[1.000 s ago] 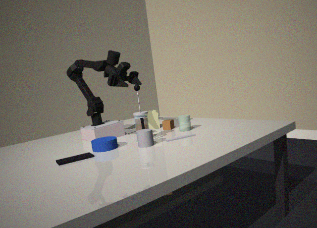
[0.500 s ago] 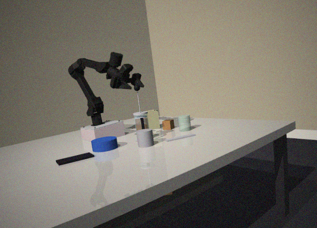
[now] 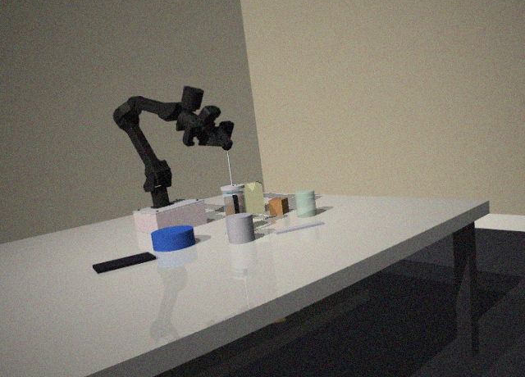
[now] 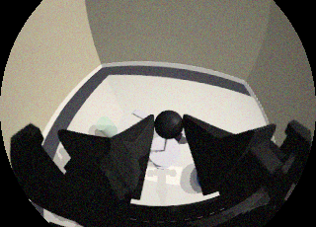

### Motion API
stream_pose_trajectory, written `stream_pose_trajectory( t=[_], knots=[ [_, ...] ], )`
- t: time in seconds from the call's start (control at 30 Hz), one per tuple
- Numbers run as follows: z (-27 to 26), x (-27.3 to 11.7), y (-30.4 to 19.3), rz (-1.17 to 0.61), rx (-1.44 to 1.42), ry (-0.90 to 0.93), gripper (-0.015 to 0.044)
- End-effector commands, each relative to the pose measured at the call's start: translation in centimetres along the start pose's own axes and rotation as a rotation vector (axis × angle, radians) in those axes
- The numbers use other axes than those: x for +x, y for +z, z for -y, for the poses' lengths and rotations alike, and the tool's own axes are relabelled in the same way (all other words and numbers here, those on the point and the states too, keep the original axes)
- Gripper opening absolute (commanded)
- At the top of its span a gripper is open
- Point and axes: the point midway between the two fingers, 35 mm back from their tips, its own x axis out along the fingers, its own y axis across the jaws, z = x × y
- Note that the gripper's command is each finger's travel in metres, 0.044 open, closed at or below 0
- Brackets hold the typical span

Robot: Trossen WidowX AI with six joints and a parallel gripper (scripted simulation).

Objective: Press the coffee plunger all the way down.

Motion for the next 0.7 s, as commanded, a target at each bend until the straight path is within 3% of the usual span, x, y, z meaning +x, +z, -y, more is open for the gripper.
stream_pose_trajectory(
  t=[0.0, 0.67],
  knots=[
    [0.0, 0.0, 0.0, 0.000, -0.002, 0.001, 0.0122],
    [0.0, 1.7, -1.8, 0.001, -0.002, 0.001, 0.0122]
  ],
)
